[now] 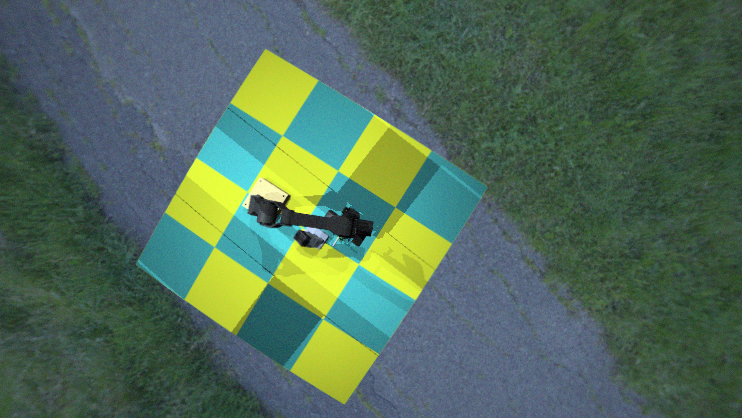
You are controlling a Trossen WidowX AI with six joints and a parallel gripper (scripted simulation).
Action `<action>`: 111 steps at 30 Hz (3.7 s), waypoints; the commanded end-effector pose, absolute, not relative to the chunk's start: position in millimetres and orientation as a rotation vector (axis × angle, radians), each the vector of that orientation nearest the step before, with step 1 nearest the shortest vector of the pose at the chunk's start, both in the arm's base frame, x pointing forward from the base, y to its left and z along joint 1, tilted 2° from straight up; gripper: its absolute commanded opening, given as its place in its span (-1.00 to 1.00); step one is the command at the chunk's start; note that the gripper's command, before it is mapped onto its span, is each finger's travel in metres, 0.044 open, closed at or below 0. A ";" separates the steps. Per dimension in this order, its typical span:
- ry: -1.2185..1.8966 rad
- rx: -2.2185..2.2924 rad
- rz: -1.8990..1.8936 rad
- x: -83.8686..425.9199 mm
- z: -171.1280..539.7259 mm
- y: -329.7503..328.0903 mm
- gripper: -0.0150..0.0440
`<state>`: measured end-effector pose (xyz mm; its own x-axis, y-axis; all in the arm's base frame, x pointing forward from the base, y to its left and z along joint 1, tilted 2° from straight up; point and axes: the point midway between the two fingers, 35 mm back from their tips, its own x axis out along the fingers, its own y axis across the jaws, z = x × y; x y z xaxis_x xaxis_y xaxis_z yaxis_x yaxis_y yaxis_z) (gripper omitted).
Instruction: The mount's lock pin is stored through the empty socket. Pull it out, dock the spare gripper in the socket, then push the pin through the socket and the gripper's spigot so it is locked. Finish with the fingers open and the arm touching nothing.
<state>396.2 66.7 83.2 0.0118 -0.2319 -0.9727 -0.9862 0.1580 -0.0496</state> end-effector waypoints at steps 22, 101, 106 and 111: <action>1.427 -1.258 0.944 367.9 93.6 74.1 -0.49; 1.429 -1.244 0.938 315.0 52.0 58.3 -0.49; 1.430 -1.244 0.938 314.4 51.9 55.4 -0.49; 1.431 -1.243 0.939 313.9 51.7 52.1 -0.49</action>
